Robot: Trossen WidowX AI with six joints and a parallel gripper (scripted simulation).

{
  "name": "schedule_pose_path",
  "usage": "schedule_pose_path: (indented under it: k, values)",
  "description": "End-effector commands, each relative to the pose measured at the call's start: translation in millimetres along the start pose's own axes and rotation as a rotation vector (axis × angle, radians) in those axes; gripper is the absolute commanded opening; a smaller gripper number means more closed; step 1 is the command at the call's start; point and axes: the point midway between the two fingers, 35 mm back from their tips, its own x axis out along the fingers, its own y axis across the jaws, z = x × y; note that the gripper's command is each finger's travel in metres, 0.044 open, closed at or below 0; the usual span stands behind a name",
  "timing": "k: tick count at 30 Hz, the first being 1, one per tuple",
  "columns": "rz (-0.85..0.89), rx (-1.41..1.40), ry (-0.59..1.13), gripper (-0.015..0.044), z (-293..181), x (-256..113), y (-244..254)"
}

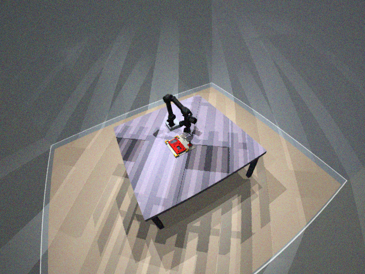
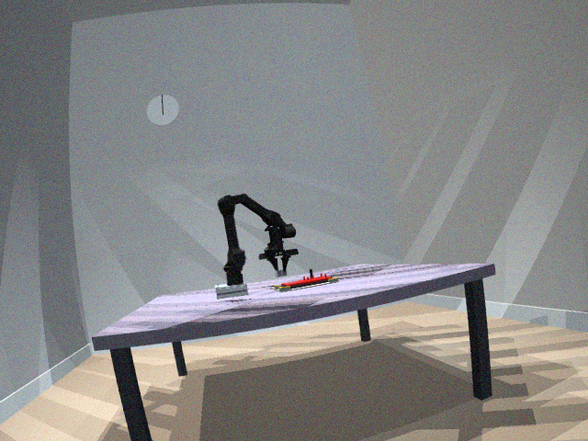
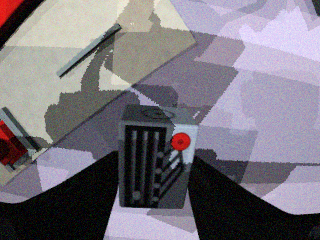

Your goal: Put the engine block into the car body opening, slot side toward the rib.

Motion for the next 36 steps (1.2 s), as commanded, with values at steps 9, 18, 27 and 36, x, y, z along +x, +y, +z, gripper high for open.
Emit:
schedule_pose_path:
  k: [9,18,27,36]
  values:
    - [0.004,0.023,-0.001,0.0,0.6,-41.3,0.6]
    - [0.003,0.036,-0.004,0.0,5.5,-69.9,-1.6]
    - [0.003,-0.028,-0.005,0.0,6.6,-76.2,3.0]
    - [0.0,-0.265,-0.014,0.0,6.9,-69.1,23.8]
